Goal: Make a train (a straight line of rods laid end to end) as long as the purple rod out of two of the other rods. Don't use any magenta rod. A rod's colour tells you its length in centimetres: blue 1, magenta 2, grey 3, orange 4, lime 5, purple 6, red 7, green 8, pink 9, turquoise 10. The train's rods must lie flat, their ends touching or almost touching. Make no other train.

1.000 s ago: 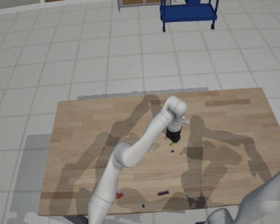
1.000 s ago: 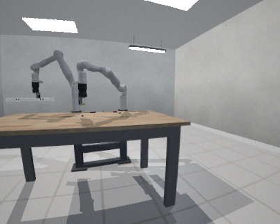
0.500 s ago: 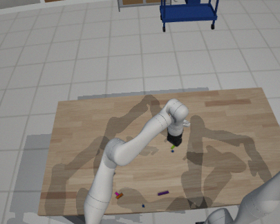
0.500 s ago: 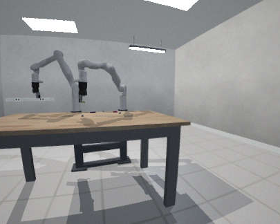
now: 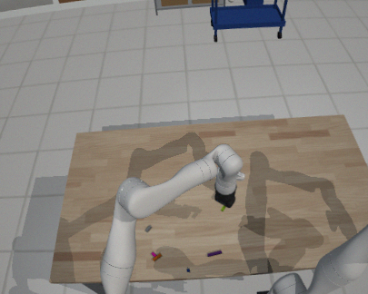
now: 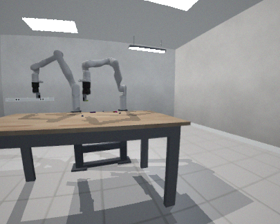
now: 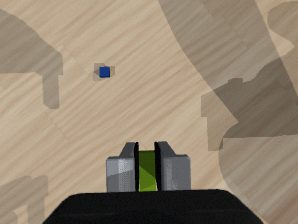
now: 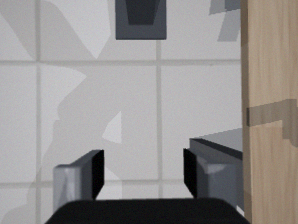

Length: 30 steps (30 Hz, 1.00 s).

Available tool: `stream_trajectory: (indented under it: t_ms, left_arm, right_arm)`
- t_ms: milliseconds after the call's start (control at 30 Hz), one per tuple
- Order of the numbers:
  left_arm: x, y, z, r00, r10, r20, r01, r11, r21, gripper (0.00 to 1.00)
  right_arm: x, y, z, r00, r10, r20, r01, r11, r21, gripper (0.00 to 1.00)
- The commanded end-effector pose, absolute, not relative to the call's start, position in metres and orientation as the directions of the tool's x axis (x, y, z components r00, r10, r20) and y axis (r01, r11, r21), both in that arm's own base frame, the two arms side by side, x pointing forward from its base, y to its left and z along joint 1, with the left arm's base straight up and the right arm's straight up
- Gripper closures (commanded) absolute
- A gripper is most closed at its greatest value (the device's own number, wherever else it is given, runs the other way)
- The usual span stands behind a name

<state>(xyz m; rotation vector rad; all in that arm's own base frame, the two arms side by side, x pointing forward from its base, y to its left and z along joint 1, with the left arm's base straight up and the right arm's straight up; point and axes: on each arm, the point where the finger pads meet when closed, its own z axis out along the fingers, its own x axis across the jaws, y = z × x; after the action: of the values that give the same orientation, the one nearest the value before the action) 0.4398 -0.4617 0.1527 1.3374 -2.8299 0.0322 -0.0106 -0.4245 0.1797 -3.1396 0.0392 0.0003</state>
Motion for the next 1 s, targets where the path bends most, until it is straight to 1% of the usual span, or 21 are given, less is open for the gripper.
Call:
stream_trajectory:
  t_ms: [0, 67, 567, 967]
  left_arm:
    - [0.405, -0.439, 0.154, -0.579, -0.815, 0.029, -0.815, 0.577, -0.054, 0.76]
    - [0.405, -0.439, 0.154, -0.579, -0.815, 0.029, -0.815, 0.577, -0.054, 0.76]
    - [0.312, -0.349, 0.135, -0.392, -0.920, 0.019, -0.920, 0.391, -0.020, 0.76]
    - [0.272, -0.302, 0.124, -0.292, -0.956, 0.004, -0.956, 0.292, -0.004, 0.76]
  right_arm:
    - [-0.011, -0.425, 0.180, 1.000, -0.025, 0.000, -0.025, -1.000, 0.000, 0.00]
    - [-0.011, -0.425, 0.180, 1.000, -0.025, 0.000, -0.025, -1.000, 0.000, 0.00]
    - [-0.011, -0.425, 0.180, 1.000, -0.025, 0.000, -0.025, -1.000, 0.000, 0.00]
    - [-0.011, -0.425, 0.180, 1.000, -0.025, 0.000, -0.025, -1.000, 0.000, 0.00]
